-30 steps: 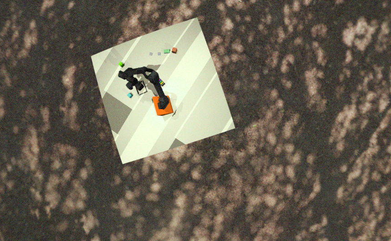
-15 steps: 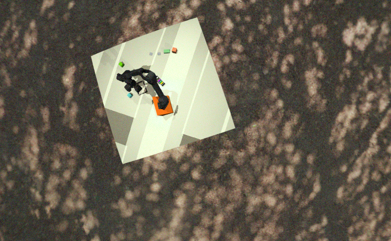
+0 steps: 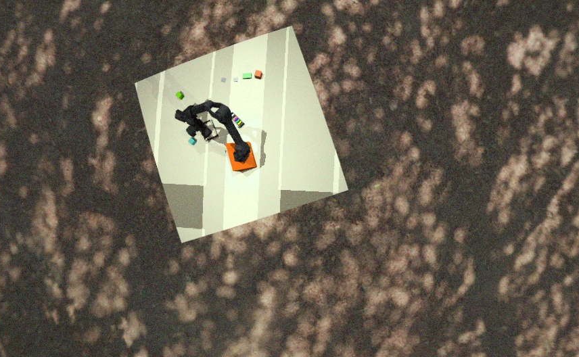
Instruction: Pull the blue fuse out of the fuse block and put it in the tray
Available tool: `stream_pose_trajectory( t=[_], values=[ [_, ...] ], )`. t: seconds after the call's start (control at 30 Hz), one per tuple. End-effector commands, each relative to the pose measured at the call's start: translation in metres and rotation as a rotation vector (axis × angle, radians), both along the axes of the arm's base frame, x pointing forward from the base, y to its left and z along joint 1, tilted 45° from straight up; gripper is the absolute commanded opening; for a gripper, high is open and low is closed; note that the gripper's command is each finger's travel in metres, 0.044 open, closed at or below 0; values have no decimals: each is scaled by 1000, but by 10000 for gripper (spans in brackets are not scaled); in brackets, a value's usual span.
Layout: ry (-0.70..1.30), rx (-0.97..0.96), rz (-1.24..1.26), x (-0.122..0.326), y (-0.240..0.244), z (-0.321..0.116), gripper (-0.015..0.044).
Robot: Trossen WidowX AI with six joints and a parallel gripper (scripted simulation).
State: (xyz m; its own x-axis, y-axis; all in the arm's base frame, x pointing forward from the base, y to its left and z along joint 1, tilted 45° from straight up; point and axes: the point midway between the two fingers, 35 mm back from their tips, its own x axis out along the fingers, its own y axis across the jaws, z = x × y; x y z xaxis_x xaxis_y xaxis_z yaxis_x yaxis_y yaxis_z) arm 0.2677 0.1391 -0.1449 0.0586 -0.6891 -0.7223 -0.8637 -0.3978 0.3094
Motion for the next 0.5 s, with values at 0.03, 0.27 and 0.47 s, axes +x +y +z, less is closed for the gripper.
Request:
stream_pose_trajectory(
  t=[0.03, 0.27, 0.47],
  values=[
    [4, -5, 5, 0, -7, -6, 0],
    [2, -2, -1, 0, -5, -4, 105],
    [2, -2, -1, 0, -5, -4, 262]
  ],
)
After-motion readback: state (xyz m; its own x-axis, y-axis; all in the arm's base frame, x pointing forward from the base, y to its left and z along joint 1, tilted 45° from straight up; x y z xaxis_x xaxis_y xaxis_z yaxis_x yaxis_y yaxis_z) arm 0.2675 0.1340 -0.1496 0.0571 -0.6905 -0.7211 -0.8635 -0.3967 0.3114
